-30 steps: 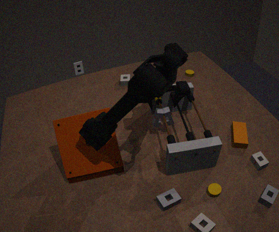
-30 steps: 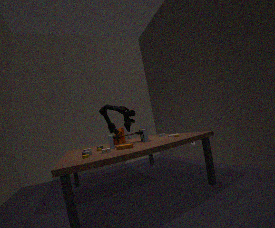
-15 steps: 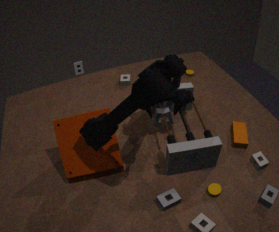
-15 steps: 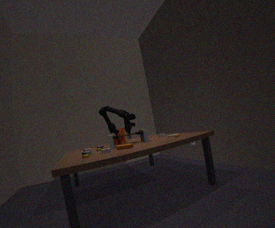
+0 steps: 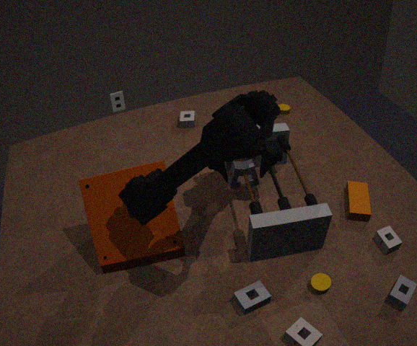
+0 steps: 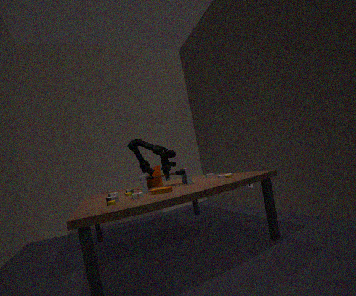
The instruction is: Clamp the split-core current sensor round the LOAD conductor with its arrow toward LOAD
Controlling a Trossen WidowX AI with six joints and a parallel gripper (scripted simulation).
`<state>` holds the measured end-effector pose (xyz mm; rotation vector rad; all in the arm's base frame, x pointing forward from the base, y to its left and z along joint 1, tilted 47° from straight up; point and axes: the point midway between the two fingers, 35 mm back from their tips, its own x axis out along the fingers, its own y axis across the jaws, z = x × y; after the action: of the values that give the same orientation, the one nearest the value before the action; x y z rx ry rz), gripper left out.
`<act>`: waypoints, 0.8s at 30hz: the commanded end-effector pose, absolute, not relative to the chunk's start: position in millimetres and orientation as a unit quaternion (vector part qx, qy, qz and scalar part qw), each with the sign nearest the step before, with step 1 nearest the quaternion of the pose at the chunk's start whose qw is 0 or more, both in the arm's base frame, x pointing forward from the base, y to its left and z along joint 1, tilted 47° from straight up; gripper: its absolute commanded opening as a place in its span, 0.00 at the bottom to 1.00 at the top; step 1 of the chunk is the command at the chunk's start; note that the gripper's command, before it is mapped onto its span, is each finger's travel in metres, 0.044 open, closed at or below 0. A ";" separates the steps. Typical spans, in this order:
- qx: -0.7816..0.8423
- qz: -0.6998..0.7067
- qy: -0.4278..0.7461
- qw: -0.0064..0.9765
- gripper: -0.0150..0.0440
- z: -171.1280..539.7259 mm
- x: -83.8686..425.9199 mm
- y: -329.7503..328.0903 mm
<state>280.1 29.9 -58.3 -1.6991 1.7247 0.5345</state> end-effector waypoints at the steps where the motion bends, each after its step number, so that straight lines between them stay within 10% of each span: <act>1: -0.650 0.204 0.658 0.320 1.00 -64.4 279.6 22.9; 24: -0.648 0.204 0.659 0.324 0.79 -62.9 280.1 24.5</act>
<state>279.8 23.9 -63.5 -1.6993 1.7289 0.5344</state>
